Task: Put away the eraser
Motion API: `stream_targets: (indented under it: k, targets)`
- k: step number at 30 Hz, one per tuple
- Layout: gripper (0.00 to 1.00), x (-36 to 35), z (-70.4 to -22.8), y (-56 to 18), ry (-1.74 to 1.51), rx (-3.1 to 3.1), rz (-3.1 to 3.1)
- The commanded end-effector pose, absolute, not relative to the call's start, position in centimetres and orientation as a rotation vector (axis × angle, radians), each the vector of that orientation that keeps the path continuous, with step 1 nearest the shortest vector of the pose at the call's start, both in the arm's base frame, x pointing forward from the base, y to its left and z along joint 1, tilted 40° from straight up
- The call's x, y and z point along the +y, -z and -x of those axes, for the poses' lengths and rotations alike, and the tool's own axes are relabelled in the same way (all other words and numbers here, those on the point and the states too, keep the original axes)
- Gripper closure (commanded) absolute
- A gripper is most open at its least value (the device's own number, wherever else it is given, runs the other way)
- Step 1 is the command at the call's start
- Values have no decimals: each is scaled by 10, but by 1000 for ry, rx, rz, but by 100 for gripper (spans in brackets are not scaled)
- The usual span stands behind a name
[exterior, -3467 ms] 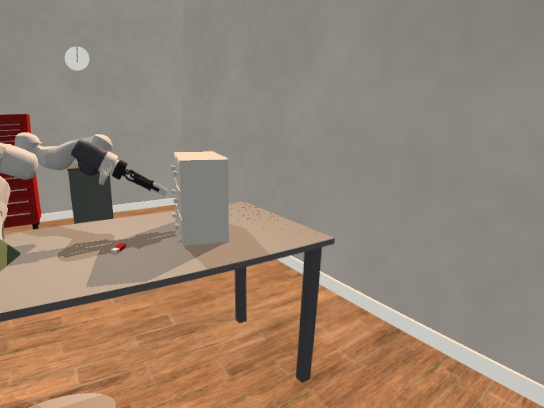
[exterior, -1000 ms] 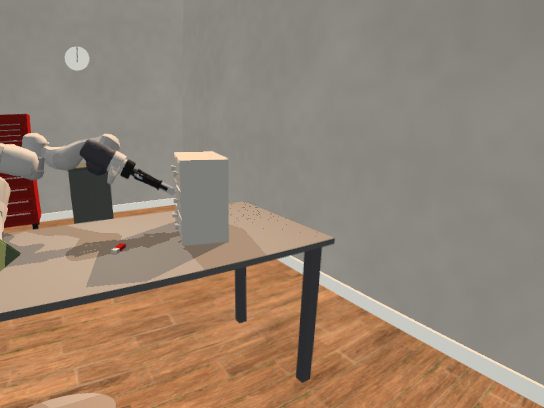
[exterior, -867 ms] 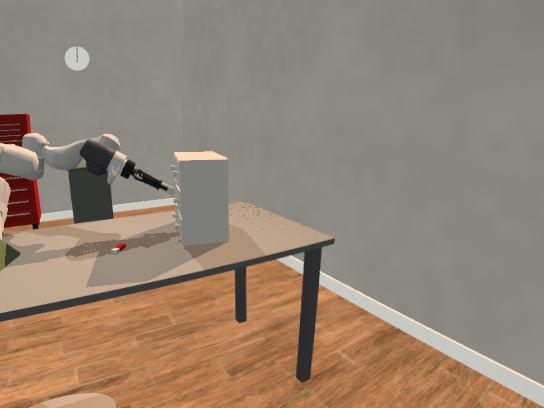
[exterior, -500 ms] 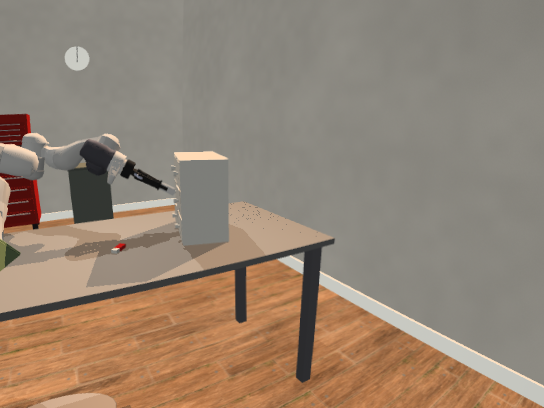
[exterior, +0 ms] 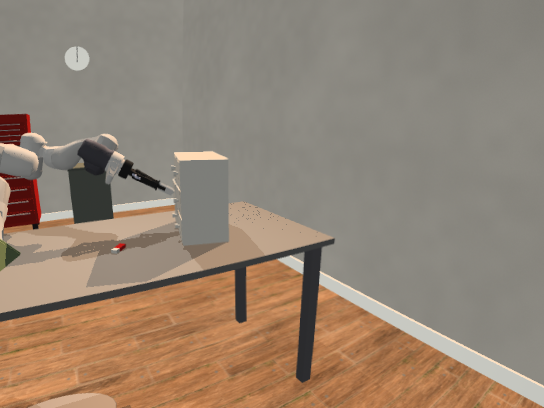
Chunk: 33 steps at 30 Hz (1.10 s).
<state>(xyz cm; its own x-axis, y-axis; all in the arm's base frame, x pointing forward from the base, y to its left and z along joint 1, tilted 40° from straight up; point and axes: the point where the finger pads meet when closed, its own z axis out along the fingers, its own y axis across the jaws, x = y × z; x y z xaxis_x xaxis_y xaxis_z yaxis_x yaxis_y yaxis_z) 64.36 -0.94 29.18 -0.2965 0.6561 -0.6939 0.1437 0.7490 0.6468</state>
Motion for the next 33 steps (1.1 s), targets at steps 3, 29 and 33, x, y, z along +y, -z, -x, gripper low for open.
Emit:
stream_targets:
  k: [3, 29, 33]
  targets:
    - [92, -7, -637, -291, -573, 1834, -617]
    - [92, 1, -607, -288, -573, 1834, -617]
    - [92, 2, -602, -288, -573, 1834, -617]
